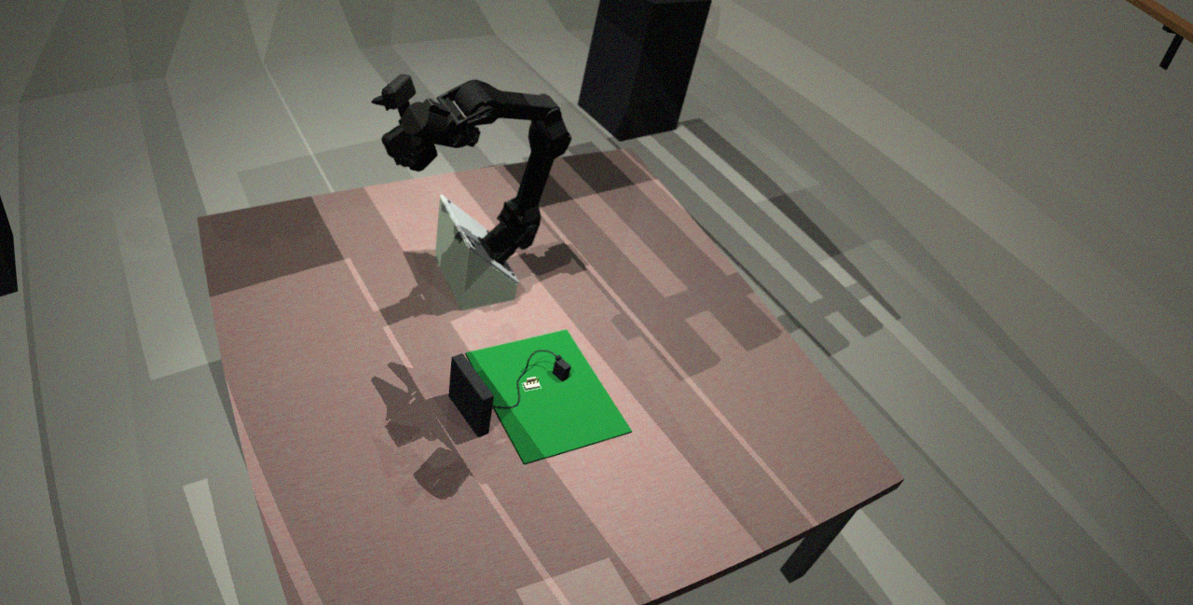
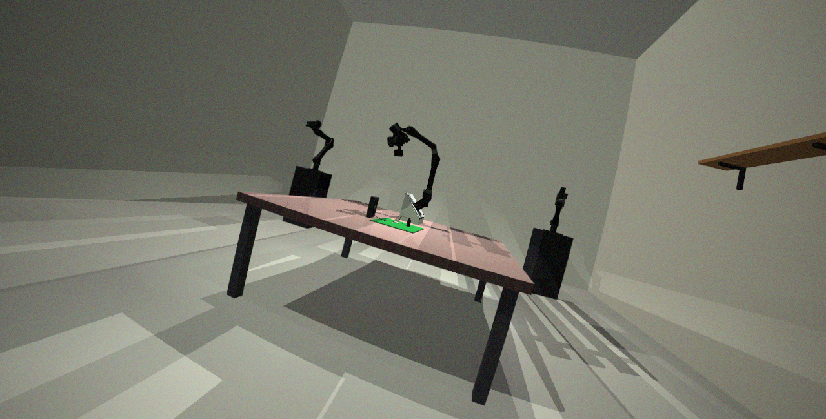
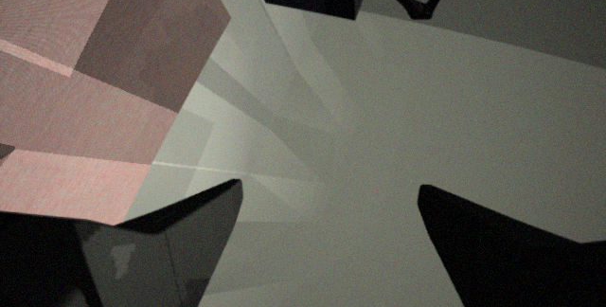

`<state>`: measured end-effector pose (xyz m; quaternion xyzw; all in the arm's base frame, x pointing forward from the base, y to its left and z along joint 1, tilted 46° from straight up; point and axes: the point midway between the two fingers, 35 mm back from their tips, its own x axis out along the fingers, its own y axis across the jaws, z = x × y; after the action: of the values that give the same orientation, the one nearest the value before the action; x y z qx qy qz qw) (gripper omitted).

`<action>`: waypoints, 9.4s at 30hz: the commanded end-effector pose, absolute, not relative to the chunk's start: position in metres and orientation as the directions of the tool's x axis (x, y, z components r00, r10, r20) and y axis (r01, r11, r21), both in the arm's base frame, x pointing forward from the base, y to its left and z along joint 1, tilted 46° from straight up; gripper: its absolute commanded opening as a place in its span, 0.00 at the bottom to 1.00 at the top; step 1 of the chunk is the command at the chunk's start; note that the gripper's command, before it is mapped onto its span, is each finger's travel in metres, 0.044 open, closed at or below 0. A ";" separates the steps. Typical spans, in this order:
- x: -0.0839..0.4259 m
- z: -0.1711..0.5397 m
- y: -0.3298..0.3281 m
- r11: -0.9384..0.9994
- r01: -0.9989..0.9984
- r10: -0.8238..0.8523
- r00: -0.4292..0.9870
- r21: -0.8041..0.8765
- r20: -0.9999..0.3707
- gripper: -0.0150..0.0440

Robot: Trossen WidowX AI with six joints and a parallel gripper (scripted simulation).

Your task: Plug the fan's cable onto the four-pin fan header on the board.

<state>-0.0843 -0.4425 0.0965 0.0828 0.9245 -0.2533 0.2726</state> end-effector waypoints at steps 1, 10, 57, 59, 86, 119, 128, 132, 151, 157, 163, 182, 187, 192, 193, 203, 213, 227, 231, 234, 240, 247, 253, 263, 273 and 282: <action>-0.084 0.097 -0.443 0.858 0.291 0.015 -0.838 -0.423 -0.546 0.98; 0.020 0.069 -0.411 0.929 0.292 0.004 -0.621 -0.227 -0.784 1.00; 0.314 0.034 -0.021 0.715 -0.205 0.697 0.152 0.668 -0.701 1.00; 0.315 0.033 -0.020 0.716 -0.205 0.697 0.152 0.668 -0.701 1.00; 0.321 0.003 0.010 0.715 -0.205 0.698 0.152 0.669 -0.700 1.00; 0.315 0.036 -0.023 0.716 -0.205 0.697 0.152 0.668 -0.701 0.25; 0.315 0.028 -0.029 0.702 -0.350 0.696 0.152 0.621 -0.702 0.25; 0.314 0.022 -0.035 0.675 -0.473 0.695 0.152 0.566 -0.703 0.25; 0.309 -0.007 -0.063 0.388 -0.902 0.694 0.152 0.188 -0.704 0.25; 0.306 -0.017 -0.071 0.259 -0.965 0.695 0.151 0.049 -0.703 0.25; 0.306 -0.018 -0.071 0.244 -0.969 0.695 0.152 0.033 -0.703 0.25; 0.308 -0.011 -0.068 0.240 -0.970 0.695 0.152 0.028 -0.703 0.25; 0.308 -0.011 -0.067 0.242 -0.970 0.695 0.151 0.031 -0.703 0.25; 0.307 -0.010 -0.066 0.247 -0.968 0.695 0.151 0.036 -0.702 0.25; 0.307 -0.010 -0.066 0.247 -0.968 0.695 0.151 0.036 -0.702 0.25; 0.310 -0.026 -0.051 0.248 -0.968 0.696 0.152 0.036 -0.702 0.25; 0.310 -0.026 -0.051 0.246 -0.969 0.696 0.152 0.035 -0.702 0.25; 0.313 -0.026 -0.051 0.241 -0.970 0.696 0.152 0.030 -0.702 0.25; 0.313 -0.026 -0.051 0.241 -0.970 0.696 0.152 0.030 -0.702 0.25; 0.313 -0.026 -0.051 0.241 -0.970 0.696 0.152 0.030 -0.702 0.25; 0.313 -0.027 -0.050 0.242 -0.970 0.696 0.152 0.030 -0.702 0.25; 0.312 -0.028 -0.049 0.244 -0.969 0.696 0.152 0.032 -0.702 0.25; 0.311 -0.029 -0.048 0.246 -0.969 0.696 0.152 0.035 -0.702 0.25; 0.310 -0.030 -0.046 0.248 -0.968 0.696 0.152 0.036 -0.702 0.25; 0.311 -0.031 -0.046 0.247 -0.968 0.696 0.152 0.036 -0.702 0.25; 0.312 -0.034 -0.043 0.247 -0.968 0.696 0.152 0.036 -0.702 0.25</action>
<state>0.3118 -0.0450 -0.0324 -0.2220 0.3100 0.5729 0.7256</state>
